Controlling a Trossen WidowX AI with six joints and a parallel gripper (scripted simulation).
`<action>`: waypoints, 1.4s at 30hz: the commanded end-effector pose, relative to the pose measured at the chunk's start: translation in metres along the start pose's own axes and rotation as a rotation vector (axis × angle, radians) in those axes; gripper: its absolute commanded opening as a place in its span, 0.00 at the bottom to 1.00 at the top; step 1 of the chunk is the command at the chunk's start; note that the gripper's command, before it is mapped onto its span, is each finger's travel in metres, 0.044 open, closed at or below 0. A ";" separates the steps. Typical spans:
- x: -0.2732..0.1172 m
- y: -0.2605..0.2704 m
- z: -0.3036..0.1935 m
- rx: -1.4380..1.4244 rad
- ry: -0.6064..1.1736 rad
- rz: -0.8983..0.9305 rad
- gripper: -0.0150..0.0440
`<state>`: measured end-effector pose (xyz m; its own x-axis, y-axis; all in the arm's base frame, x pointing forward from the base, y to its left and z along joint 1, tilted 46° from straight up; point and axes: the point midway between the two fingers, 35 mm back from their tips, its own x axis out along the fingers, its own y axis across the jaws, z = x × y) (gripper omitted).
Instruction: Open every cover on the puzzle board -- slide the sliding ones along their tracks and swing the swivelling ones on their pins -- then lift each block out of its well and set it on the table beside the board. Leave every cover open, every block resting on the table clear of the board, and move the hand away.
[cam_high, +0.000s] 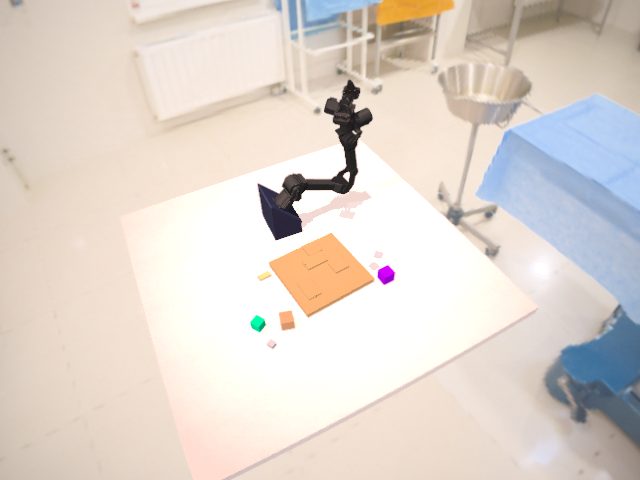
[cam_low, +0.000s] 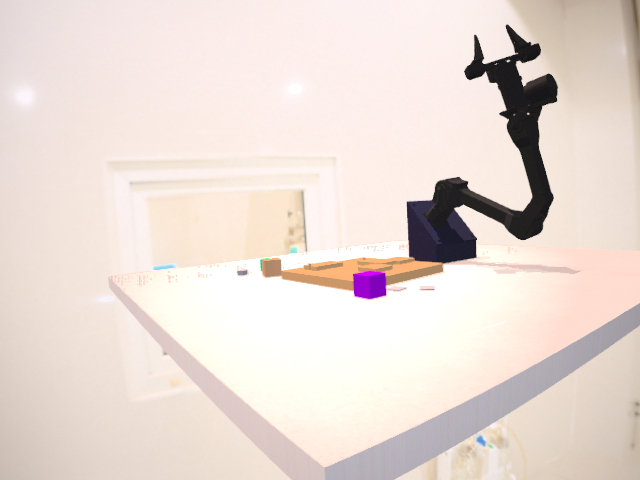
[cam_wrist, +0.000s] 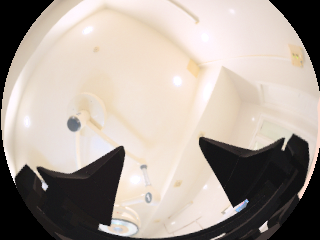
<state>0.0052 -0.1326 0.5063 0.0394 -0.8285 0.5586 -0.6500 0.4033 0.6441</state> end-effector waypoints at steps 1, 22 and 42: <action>0.000 -0.001 0.000 -0.002 0.000 -0.003 0.89; 0.034 -0.097 0.021 -0.226 0.064 -0.393 0.25; 0.032 -0.187 0.020 -0.432 0.248 -0.700 0.25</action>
<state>0.1028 -0.2385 0.4038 0.4871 -0.8709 0.0662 -0.1266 0.0046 0.9919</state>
